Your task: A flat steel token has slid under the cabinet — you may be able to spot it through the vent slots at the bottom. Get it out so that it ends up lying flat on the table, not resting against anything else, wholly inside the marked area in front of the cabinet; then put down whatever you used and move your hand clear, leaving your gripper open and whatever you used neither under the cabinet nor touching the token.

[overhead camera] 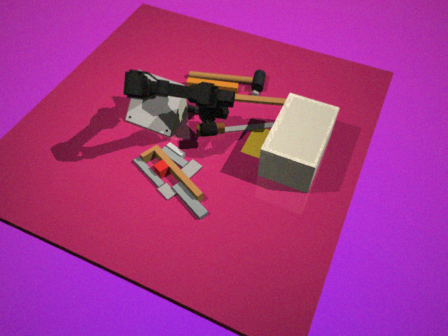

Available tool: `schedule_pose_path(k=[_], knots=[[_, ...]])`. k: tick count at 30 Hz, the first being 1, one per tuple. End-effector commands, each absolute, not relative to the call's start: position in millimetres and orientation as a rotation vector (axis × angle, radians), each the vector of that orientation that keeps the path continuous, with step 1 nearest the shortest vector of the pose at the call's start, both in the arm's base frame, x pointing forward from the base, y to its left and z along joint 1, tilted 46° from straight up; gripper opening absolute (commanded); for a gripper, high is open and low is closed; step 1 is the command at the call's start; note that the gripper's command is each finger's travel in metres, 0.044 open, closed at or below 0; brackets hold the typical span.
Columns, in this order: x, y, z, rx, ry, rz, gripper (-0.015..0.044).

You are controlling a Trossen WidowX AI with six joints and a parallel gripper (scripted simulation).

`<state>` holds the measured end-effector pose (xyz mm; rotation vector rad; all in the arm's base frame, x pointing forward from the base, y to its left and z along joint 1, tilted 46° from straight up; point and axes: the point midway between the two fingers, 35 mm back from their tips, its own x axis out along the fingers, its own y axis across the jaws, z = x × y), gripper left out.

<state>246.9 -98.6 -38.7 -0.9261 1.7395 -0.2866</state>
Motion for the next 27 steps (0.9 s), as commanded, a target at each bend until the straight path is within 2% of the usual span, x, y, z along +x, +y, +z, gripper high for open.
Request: schedule_pose_path(k=[1, 27], knots=[[245.6, -102.3, -33.1, -0.929, 1.734, -0.292, 0.0000], [238.5, -120.4, -14.0, -0.930, 1.735, -0.293, 0.0000]])
